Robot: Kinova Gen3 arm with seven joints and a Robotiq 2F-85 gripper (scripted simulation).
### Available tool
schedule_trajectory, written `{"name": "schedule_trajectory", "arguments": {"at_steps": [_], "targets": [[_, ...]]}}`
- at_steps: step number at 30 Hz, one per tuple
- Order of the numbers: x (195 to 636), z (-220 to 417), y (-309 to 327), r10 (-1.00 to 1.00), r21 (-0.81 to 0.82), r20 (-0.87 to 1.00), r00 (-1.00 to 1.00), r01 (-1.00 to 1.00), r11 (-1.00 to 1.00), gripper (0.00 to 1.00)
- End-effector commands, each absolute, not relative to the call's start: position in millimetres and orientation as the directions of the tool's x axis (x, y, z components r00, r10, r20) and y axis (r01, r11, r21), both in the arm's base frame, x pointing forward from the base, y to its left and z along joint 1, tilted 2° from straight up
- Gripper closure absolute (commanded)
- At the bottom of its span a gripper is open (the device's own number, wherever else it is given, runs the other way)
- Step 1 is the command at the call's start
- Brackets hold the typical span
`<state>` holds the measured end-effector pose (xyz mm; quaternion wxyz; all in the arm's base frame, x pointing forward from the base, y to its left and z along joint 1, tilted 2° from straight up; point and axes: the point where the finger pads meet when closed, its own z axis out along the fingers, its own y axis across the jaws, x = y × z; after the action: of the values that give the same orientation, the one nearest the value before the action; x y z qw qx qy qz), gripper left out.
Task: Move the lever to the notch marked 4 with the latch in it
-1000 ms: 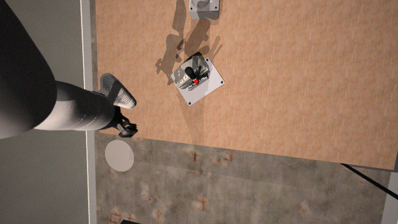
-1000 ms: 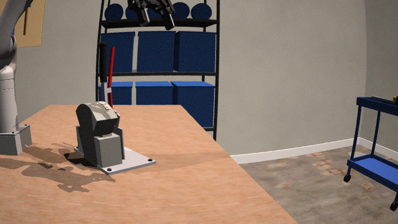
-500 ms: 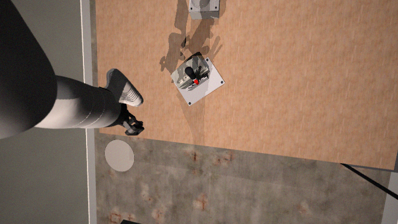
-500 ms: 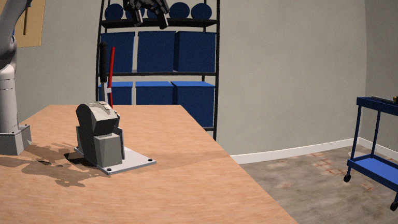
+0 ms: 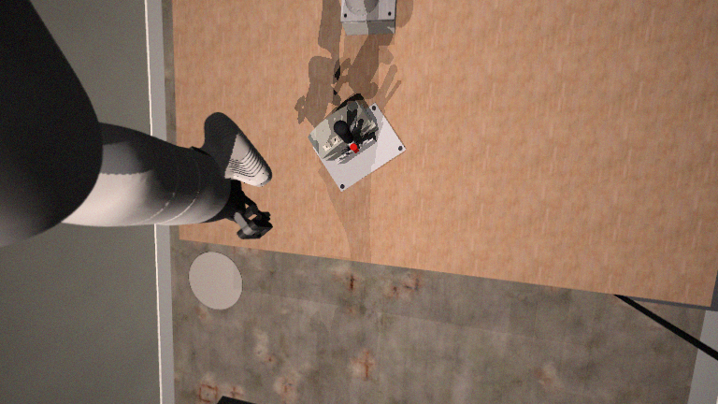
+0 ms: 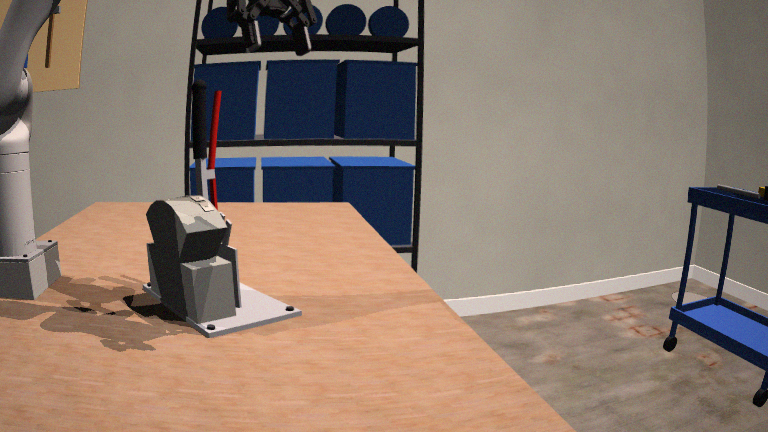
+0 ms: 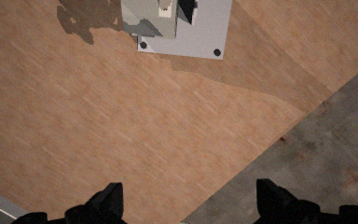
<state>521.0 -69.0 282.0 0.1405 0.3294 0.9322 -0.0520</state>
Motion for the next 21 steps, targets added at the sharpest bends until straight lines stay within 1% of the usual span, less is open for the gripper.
{"name": "schedule_trajectory", "arguments": {"at_steps": [1,5,6,11,12,17,18,21], "targets": [[516,286,-59,0.606,0.003,-0.284,-0.743,0.632,0.775,0.0],[516,286,-59,0.606,0.003,-0.284,-0.743,0.632,0.775,0.0],[507,288,-49,0.62,0.007,-0.262,-0.74,0.641,0.768,0.0],[507,288,-49,0.62,0.007,-0.262,-0.74,0.641,0.768,0.0],[499,290,-40,0.632,0.009,-0.24,-0.736,0.65,0.76,0.0],[499,290,-40,0.632,0.009,-0.24,-0.736,0.65,0.76,0.0],[491,292,-30,0.644,0.012,-0.219,-0.733,0.658,0.753,0.0],[491,292,-30,0.644,0.012,-0.219,-0.733,0.658,0.753,0.0]]}}
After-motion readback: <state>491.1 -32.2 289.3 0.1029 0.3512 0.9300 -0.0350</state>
